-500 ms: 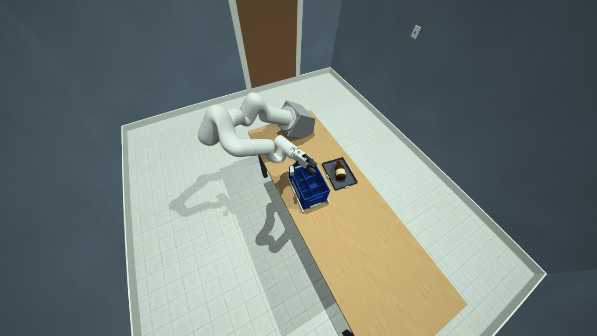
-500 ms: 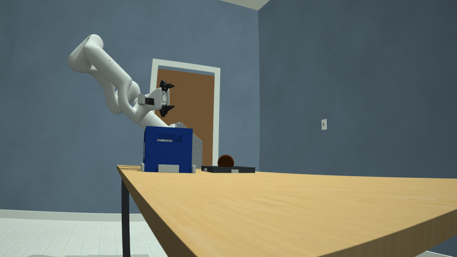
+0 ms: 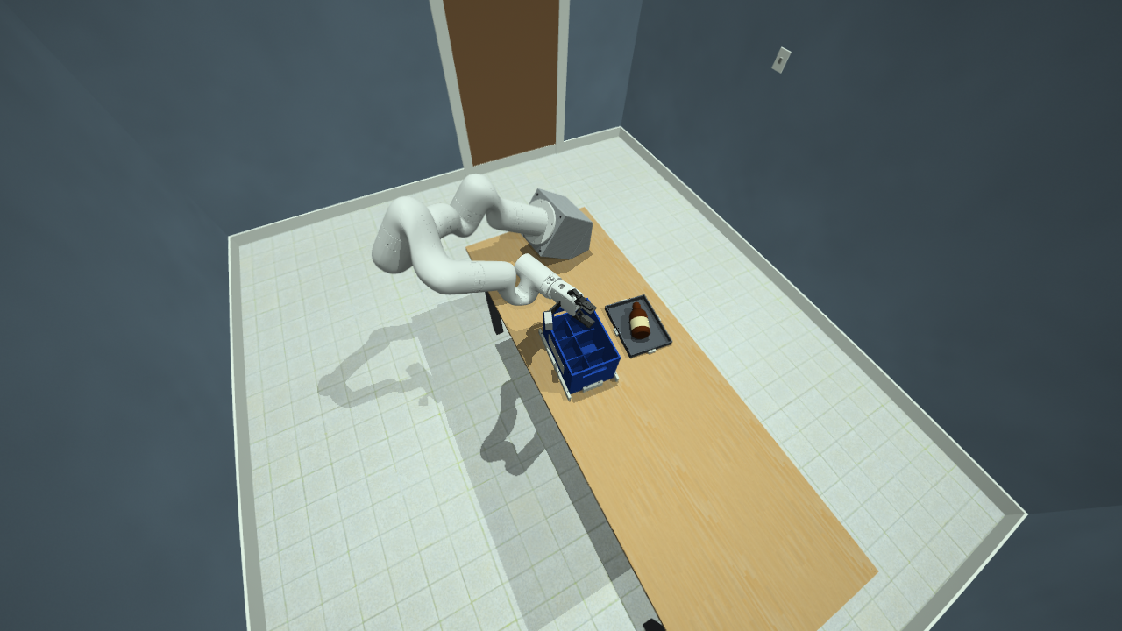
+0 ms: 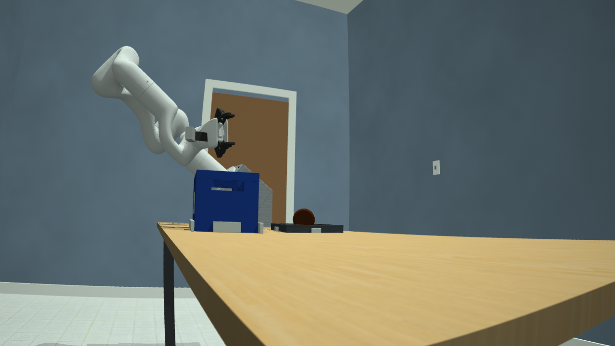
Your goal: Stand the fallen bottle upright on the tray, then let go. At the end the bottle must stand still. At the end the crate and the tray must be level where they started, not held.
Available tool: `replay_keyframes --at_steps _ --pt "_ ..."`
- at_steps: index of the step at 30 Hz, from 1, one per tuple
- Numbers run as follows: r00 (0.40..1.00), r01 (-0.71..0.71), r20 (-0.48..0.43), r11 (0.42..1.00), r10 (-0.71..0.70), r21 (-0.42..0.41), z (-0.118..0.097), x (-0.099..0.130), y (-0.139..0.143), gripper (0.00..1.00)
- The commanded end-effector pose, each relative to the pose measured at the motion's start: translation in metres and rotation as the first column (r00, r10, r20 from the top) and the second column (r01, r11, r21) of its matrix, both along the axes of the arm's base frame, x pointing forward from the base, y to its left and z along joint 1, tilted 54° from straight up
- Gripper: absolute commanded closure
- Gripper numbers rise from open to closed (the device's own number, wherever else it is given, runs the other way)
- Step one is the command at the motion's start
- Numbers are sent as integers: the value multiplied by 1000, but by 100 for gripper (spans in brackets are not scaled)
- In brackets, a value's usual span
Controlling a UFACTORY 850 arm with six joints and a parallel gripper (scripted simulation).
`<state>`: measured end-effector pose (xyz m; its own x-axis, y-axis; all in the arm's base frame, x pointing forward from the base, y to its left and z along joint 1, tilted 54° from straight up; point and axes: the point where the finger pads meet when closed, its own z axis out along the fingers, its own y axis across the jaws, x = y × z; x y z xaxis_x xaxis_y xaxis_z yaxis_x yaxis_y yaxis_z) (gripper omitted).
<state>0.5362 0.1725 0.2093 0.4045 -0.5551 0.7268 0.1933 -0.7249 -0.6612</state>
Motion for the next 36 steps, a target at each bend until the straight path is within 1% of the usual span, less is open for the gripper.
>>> replay_keyframes --at_steps 1,10,17,19,26,34,36 --pt "1000 -1 1 1000 1 0 0 0 0 0" --pt "1000 4 5 1000 -4 -7 0 3 1 0" --pt "999 26 24 999 -25 -43 -2 19 3 0" --pt "999 26 24 999 -25 -43 -2 19 3 0" --pt "996 77 62 990 -70 -116 -5 51 10 0" --pt "981 175 124 956 -149 -234 -12 103 28 0" --pt "981 175 124 956 -149 -234 -12 103 28 0"
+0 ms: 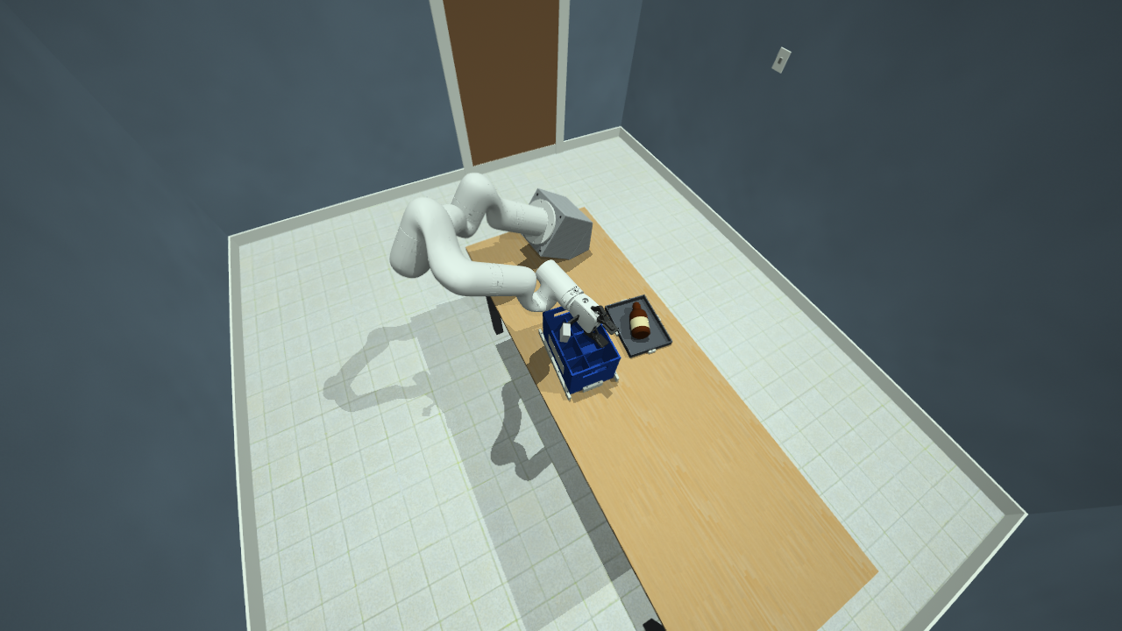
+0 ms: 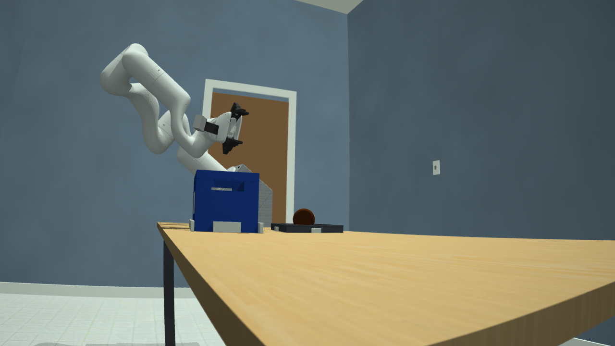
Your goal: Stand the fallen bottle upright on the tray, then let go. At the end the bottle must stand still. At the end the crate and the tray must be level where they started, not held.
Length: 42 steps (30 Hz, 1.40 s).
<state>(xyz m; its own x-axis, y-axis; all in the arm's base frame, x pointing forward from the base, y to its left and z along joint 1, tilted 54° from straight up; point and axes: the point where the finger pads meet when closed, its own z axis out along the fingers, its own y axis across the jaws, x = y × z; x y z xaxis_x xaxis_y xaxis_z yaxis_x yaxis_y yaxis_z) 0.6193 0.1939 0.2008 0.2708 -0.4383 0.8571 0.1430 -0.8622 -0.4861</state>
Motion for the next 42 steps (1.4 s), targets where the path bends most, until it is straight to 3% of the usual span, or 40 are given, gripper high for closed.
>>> replay_keyframes --at_steps 1,11,17,23,35,37,40,42 --pt "998 53 25 997 -51 -63 -4 27 10 0" --pt "980 198 65 956 -188 -215 -19 86 53 0" --pt "973 229 67 942 -220 -245 -23 96 66 0" --pt "954 297 53 903 -295 -312 -39 114 106 0" --pt "929 341 -2 861 -369 -377 -66 118 165 0" --pt "910 359 -32 825 -413 -436 -89 105 155 0" --pt "899 365 -47 806 -435 -465 -100 98 150 0" --pt "876 372 -76 767 -477 -523 -122 84 140 0"
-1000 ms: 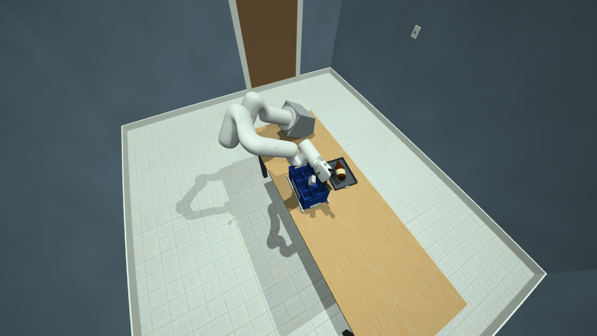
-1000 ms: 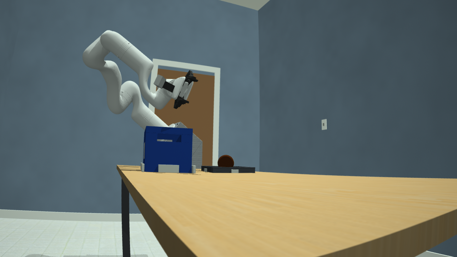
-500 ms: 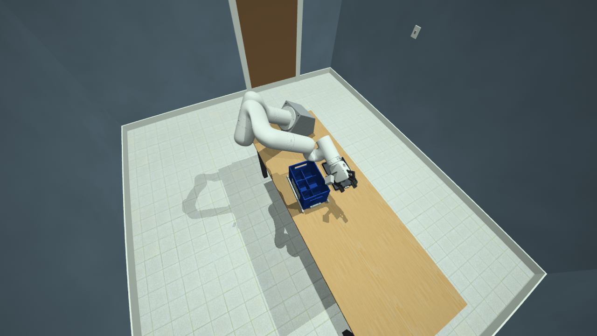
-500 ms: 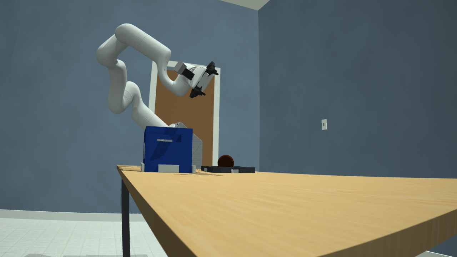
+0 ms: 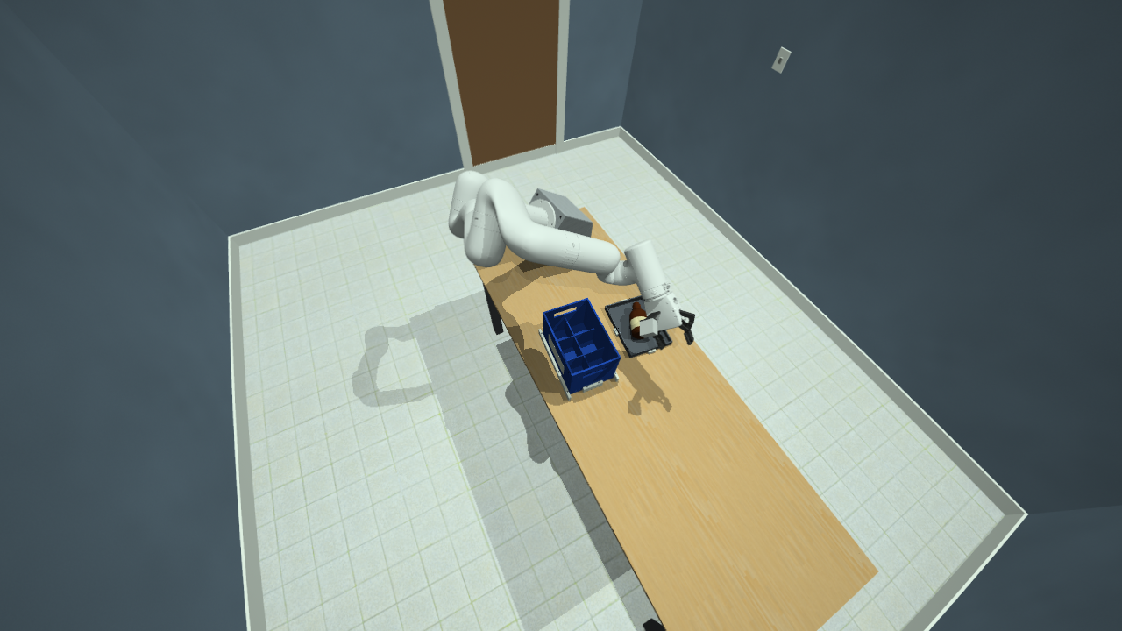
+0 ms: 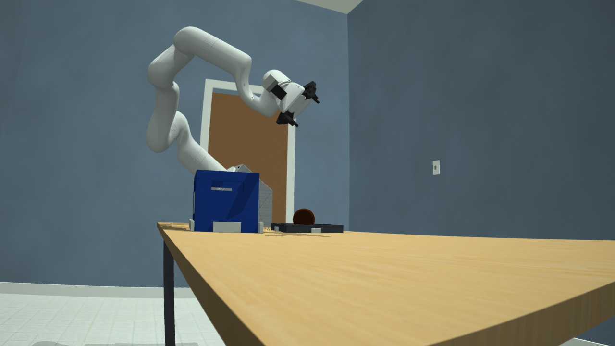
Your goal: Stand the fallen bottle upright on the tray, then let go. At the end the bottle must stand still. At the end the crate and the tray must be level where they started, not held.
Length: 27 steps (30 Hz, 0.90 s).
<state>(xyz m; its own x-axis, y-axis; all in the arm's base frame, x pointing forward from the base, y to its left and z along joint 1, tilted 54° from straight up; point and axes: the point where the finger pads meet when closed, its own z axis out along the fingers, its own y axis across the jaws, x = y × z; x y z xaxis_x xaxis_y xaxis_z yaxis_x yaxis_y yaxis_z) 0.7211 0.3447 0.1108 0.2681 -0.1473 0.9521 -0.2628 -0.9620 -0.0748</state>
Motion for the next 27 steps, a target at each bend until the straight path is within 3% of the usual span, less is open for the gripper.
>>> replay_keyframes --at_steps 1,6,9,13,22,27 --pt "993 81 -81 993 -87 -83 -32 -18 -11 0" --pt "967 142 -183 973 -175 -180 -72 -50 -30 0" --pt "967 144 -185 973 -177 -182 -73 -51 -30 0" --pt "925 183 -278 944 -260 -273 -109 -84 -46 0" --pt "823 210 -417 889 -385 -408 -161 -146 -70 0" --pt "792 210 -448 874 -414 -437 -173 -162 -75 0"
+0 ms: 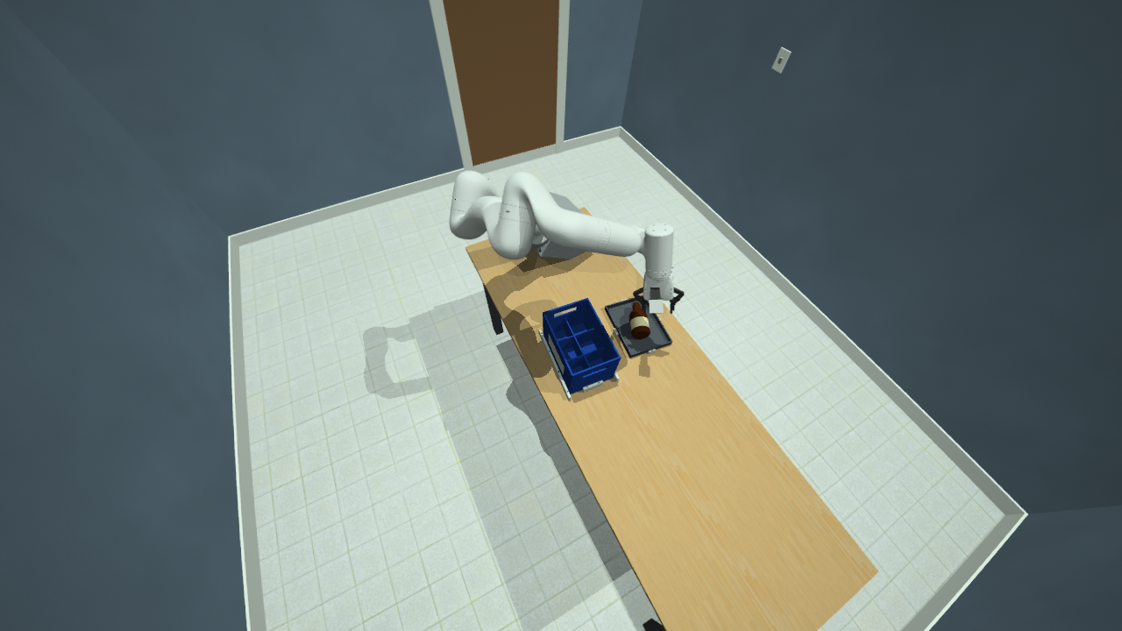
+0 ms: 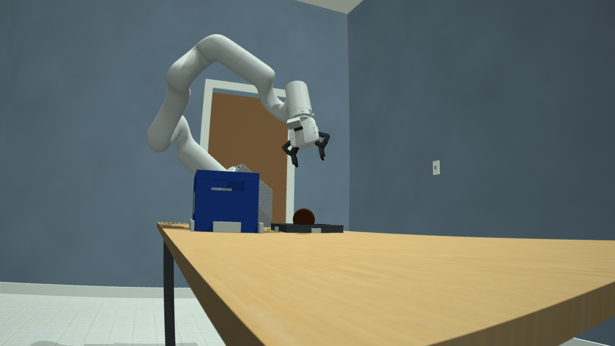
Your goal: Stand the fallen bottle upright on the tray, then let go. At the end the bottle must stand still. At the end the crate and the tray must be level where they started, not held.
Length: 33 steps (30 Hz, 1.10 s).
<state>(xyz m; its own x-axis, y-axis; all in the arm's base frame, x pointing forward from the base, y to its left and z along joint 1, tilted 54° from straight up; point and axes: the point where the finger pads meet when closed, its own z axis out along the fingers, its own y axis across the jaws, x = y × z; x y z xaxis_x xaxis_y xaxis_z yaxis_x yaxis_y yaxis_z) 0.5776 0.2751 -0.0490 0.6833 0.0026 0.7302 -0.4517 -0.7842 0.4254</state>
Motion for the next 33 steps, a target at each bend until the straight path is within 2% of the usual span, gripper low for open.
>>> replay_keyframes --at_steps 1,8,14,24,33 --pt "995 47 -84 998 -51 -47 -19 -26 -8 0" --pt "969 99 -215 989 -120 -108 -48 -72 -20 0" --pt "945 124 -286 982 -160 -139 -64 -99 -26 0" --pt "926 138 -329 978 -184 -158 -73 -116 -30 0" --pt "923 140 -336 977 -188 -161 -74 -118 -30 0"
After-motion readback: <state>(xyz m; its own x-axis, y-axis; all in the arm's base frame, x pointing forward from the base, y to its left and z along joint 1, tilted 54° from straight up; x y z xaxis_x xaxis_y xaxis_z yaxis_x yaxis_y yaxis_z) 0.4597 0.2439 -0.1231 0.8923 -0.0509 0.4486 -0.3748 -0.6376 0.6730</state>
